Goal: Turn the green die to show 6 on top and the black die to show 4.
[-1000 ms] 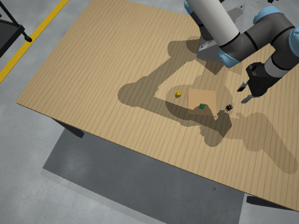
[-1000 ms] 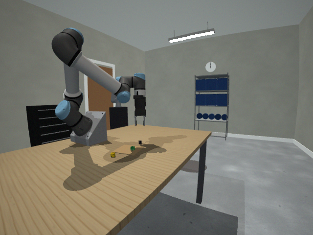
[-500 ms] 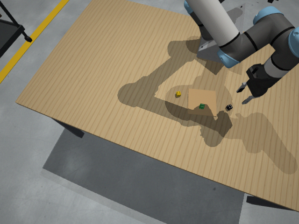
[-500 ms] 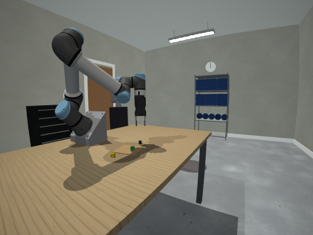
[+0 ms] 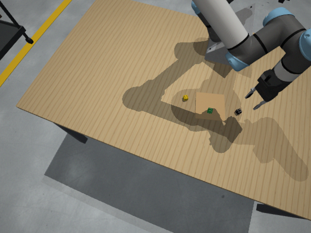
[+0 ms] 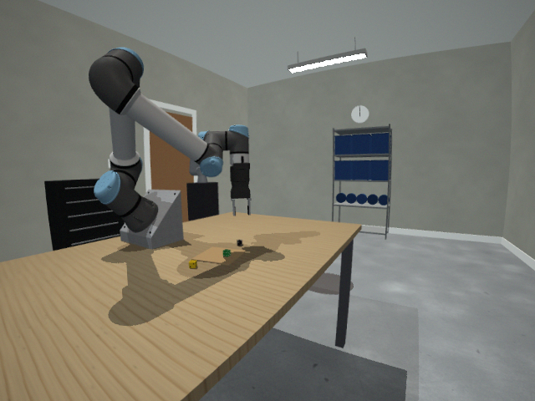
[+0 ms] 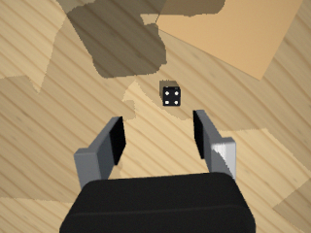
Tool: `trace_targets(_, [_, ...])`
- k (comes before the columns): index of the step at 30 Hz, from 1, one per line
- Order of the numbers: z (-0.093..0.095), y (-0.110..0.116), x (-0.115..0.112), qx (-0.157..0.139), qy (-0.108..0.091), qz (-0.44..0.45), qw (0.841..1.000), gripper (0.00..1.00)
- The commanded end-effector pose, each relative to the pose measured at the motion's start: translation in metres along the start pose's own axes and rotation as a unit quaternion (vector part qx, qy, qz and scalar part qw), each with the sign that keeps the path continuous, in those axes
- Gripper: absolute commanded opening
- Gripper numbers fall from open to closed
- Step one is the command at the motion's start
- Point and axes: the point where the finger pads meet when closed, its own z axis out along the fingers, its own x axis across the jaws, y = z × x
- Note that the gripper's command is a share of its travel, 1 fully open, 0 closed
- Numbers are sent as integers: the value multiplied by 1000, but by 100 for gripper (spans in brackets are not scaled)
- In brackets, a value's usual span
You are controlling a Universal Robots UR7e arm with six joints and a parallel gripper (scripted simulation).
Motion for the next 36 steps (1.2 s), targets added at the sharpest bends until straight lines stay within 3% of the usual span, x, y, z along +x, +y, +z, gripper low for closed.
trace_targets(1, [0, -1, -3, 0, -1, -50, 999, 100])
trace_targets(10, [2, -1, -8, 0, -1, -138, 990, 100])
trace_targets(19, [5, -1, -15, 0, -1, -272, 962, 100])
trace_targets(21, [5, -1, -15, 0, -1, -272, 962, 100])
trace_targets(27, [6, 1, -20, 0, -1, -369, 929, 100])
trace_targets(36, [9, 5, -25, 0, -1, -505, 863, 100])
